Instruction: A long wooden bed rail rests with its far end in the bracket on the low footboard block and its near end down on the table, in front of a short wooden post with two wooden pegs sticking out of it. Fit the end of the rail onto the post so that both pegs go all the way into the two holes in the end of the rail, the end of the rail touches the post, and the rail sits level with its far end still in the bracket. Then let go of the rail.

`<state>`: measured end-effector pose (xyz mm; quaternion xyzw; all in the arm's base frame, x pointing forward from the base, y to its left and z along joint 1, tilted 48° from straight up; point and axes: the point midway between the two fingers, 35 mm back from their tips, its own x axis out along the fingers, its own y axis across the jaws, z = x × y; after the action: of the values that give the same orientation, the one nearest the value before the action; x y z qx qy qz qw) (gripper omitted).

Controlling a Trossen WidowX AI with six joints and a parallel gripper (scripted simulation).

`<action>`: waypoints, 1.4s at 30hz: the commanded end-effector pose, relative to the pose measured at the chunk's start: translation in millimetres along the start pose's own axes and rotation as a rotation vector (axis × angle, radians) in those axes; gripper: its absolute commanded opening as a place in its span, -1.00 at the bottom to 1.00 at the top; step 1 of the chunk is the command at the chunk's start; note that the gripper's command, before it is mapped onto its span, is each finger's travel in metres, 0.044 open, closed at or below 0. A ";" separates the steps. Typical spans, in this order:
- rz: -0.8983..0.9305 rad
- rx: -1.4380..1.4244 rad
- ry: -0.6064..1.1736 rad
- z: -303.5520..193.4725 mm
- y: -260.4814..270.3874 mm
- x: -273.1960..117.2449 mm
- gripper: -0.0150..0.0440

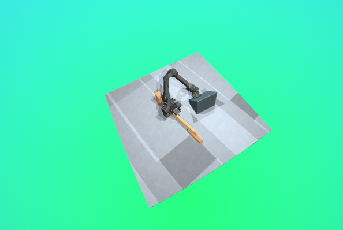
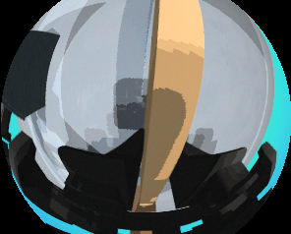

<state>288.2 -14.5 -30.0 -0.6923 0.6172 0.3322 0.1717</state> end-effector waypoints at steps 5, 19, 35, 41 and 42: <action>-0.002 0.000 -0.011 1.7 -1.1 -5.4 -0.49; -0.003 0.000 -0.011 1.7 -1.3 -12.5 -0.49; -0.003 0.000 -0.012 1.7 -1.3 -20.5 -0.49; -0.003 0.000 -0.012 1.7 -1.3 -23.5 -0.49; -0.003 0.000 -0.012 1.7 -1.3 -24.0 -0.49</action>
<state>288.5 0.7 -15.5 -0.6935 0.6168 0.3312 0.1702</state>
